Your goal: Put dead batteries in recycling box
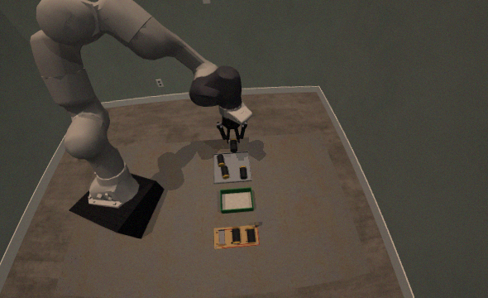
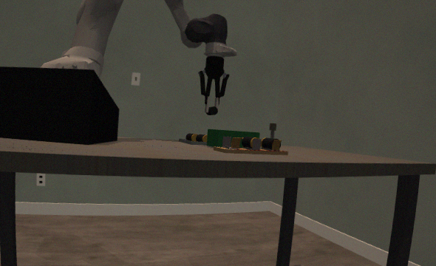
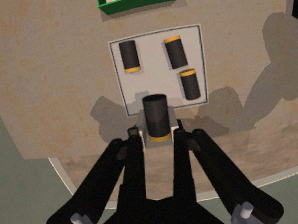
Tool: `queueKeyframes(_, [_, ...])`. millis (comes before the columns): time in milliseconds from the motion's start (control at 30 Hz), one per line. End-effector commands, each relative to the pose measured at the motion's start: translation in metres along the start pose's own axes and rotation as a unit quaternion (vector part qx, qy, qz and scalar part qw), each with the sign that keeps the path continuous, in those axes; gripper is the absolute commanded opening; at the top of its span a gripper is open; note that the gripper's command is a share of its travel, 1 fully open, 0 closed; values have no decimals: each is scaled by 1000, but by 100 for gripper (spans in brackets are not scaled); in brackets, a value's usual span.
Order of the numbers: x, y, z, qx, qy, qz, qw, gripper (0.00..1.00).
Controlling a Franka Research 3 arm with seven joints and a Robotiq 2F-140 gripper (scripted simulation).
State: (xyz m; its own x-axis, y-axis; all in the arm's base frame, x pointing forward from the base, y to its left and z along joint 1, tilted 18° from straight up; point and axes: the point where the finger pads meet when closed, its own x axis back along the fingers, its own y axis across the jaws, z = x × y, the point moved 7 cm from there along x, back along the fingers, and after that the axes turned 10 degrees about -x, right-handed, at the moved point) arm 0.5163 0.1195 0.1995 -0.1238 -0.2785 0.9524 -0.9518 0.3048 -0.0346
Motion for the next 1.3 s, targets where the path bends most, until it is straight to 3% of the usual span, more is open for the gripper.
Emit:
queueKeyframes(0, [0, 0, -1, -8, 0, 0, 1000, 16])
queueKeyframes(100, [-5, 0, -1, -8, 0, 0, 1000, 16])
queueKeyframes(267, [-60, 0, -1, -8, 0, 0, 1000, 16])
queueKeyframes(333, [-70, 0, -1, -8, 0, 0, 1000, 16])
queueKeyframes(1267, [-71, 0, -1, -8, 0, 0, 1000, 16])
